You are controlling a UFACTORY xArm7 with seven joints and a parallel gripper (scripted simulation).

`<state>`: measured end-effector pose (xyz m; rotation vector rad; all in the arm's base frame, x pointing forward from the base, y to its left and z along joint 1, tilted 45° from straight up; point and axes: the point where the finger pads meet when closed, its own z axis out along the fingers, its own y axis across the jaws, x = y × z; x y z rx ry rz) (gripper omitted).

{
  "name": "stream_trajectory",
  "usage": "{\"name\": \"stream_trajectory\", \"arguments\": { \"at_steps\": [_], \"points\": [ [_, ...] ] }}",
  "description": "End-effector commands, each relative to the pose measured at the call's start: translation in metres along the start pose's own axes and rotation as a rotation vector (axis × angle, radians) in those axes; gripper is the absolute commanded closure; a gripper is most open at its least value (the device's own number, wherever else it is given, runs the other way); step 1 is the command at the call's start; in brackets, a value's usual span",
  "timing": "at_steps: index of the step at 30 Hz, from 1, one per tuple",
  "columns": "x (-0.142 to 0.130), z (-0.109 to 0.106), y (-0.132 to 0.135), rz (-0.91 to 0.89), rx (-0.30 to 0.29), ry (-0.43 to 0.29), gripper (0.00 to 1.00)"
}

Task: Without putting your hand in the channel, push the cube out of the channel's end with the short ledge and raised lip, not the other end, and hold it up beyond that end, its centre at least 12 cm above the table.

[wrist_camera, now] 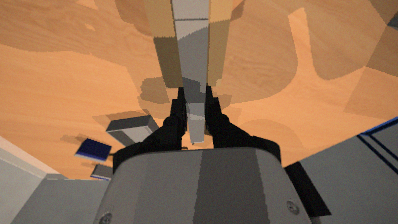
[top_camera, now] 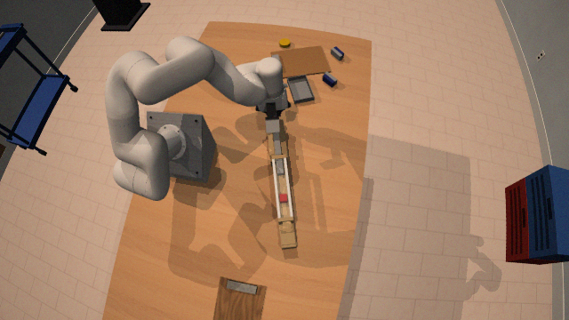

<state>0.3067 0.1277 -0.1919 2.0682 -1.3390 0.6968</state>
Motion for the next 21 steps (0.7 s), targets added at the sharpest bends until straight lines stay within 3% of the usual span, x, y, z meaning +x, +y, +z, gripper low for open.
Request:
{"name": "stream_trajectory", "arguments": {
  "at_steps": [1, 21],
  "points": [
    [0.002, -0.002, -0.002, 0.001, 0.004, -0.003, 1.0],
    [0.041, -0.002, -0.002, 0.001, 0.004, -0.003, 1.0]
  ]
}}
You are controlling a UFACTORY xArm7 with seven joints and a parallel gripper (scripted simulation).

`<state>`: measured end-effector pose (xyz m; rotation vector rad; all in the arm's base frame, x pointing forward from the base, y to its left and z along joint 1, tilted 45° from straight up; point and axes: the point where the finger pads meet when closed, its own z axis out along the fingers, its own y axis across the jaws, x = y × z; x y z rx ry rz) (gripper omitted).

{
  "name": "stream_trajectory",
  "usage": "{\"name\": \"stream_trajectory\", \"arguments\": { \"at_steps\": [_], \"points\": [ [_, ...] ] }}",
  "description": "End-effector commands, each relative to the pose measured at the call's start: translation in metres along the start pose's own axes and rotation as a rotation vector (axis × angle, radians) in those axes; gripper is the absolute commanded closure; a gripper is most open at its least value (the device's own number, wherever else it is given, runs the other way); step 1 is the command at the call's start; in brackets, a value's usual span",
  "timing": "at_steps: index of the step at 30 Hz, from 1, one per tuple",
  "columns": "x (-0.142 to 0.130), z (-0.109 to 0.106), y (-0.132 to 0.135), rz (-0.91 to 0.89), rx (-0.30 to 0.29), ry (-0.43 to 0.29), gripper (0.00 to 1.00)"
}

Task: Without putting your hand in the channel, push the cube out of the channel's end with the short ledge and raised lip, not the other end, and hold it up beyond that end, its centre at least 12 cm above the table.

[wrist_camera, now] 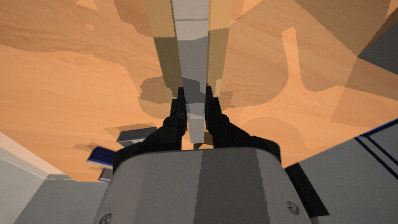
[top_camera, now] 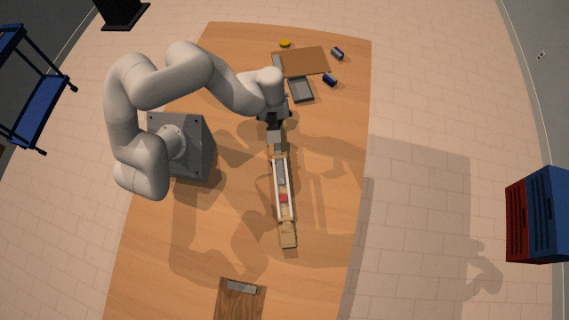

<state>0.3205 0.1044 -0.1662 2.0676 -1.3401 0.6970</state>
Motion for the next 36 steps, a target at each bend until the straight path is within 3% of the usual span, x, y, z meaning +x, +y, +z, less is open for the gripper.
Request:
{"name": "stream_trajectory", "arguments": {
  "at_steps": [1, 36],
  "points": [
    [0.006, -0.002, -0.001, 0.0, 0.004, -0.003, 1.0],
    [0.096, -0.001, -0.002, 0.0, 0.004, -0.003, 1.0]
  ]
}}
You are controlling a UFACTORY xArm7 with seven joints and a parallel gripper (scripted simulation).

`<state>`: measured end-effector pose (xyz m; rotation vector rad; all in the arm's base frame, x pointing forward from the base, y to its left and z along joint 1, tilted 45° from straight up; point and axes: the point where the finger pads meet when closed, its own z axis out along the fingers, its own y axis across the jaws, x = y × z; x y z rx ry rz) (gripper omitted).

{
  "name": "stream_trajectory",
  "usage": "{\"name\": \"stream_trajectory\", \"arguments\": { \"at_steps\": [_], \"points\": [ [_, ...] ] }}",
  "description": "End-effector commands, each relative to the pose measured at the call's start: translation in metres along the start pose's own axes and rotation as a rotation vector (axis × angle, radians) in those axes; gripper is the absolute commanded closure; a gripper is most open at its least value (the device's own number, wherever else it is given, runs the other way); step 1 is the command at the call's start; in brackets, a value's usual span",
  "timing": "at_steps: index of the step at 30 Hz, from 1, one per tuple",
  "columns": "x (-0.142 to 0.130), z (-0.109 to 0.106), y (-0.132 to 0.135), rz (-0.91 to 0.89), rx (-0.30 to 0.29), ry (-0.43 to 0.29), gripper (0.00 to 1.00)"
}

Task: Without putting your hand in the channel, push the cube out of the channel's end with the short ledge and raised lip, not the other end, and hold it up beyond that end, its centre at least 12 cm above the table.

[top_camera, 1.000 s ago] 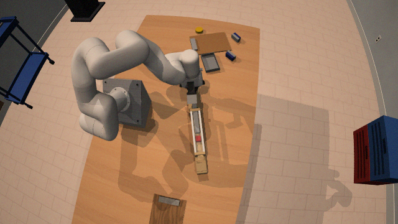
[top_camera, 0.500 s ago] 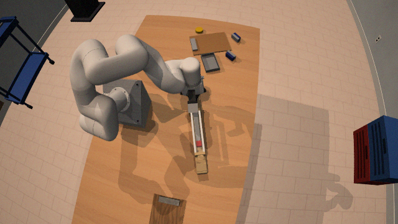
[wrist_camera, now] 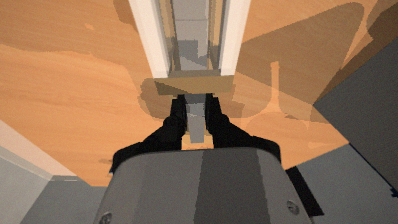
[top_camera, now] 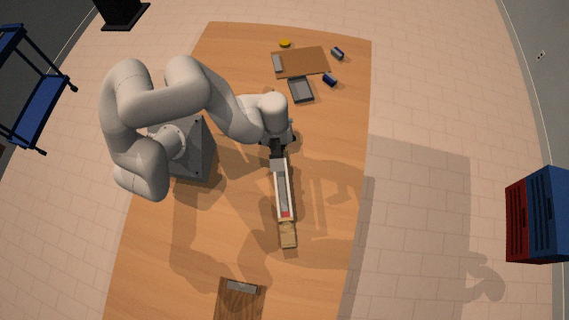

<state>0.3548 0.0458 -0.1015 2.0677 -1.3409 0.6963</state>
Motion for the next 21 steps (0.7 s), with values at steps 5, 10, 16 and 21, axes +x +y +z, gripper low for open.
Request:
{"name": "stream_trajectory", "arguments": {
  "at_steps": [5, 10, 16, 21],
  "points": [
    [0.01, -0.001, -0.002, -0.001, 0.004, -0.002, 1.0],
    [0.013, -0.001, -0.002, -0.001, 0.004, -0.002, 1.0],
    [0.017, -0.001, -0.002, -0.001, 0.004, -0.002, 1.0],
    [0.018, -0.001, -0.002, -0.001, 0.004, -0.002, 1.0]
  ]
}}
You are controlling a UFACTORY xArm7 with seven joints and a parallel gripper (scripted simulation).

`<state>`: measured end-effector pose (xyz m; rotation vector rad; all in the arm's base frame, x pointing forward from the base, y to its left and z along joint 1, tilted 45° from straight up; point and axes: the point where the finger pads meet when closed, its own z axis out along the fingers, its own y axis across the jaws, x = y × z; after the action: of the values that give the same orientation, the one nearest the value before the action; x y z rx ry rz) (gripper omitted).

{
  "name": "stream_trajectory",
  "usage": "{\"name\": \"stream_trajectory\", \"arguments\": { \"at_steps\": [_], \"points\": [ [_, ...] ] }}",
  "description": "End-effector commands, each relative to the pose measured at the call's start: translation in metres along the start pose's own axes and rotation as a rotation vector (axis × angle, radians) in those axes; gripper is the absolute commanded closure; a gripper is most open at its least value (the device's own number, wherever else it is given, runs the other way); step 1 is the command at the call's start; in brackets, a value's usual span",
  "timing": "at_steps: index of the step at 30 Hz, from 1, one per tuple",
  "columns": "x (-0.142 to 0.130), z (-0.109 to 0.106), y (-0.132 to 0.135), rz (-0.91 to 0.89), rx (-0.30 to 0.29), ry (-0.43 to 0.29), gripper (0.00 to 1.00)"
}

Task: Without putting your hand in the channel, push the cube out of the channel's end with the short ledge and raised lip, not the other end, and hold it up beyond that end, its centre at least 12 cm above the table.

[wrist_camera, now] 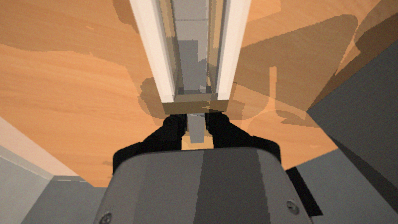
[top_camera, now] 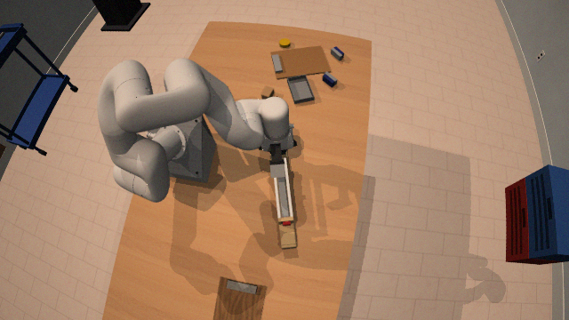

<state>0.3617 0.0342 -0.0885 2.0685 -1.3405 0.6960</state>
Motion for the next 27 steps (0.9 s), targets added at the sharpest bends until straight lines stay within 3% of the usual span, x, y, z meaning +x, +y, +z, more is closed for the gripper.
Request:
{"name": "stream_trajectory", "arguments": {
  "at_steps": [1, 15, 16, 27],
  "points": [
    [-0.0003, -0.0013, -0.0015, 0.0, 0.004, -0.001, 1.0],
    [-0.0003, -0.0013, -0.0015, 0.0, 0.004, -0.001, 1.0],
    [-0.0003, -0.0013, -0.0015, 0.0, 0.004, -0.001, 0.62],
    [-0.0003, -0.0013, -0.0015, 0.0, 0.004, -0.001, 0.62]
  ]
}}
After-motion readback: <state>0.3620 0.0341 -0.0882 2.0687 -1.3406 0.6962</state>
